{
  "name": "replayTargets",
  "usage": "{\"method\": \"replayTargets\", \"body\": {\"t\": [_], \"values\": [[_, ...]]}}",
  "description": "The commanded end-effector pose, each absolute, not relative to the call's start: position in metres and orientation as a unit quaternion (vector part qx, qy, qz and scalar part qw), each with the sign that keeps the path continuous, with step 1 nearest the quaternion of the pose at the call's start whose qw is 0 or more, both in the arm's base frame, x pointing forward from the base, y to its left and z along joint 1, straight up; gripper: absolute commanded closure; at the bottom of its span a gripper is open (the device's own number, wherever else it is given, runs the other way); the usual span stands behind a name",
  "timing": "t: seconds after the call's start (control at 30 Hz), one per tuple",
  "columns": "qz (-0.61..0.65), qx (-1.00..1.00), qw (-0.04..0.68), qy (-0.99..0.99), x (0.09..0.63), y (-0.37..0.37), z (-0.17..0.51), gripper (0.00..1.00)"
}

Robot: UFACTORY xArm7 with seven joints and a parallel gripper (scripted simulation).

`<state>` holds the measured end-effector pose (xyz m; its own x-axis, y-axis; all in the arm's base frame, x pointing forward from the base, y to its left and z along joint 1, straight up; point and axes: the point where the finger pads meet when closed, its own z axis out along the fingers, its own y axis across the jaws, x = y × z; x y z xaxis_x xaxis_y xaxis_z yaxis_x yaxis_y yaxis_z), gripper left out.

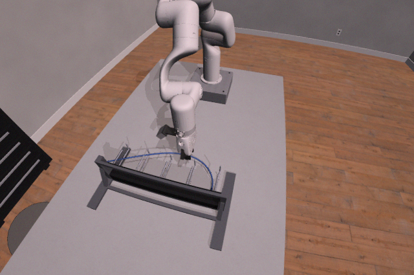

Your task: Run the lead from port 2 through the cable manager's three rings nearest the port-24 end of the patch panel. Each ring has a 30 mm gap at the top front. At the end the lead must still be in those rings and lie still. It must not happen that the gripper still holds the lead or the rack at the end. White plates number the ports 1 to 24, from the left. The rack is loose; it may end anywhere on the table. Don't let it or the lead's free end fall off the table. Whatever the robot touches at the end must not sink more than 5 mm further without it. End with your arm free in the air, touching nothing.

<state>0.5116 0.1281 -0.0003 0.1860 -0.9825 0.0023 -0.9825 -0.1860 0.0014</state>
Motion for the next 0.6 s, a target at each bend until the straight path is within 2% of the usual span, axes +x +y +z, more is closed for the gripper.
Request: {"method": "replayTargets", "body": {"t": [0.0,0.57], "values": [[0.002,0.770,-0.001,-0.638,0.5133,0.1286,0.0010,0.67],[0.002,0.770,-0.001,-0.638,0.5133,0.1285,-0.0060,0.67]]}}
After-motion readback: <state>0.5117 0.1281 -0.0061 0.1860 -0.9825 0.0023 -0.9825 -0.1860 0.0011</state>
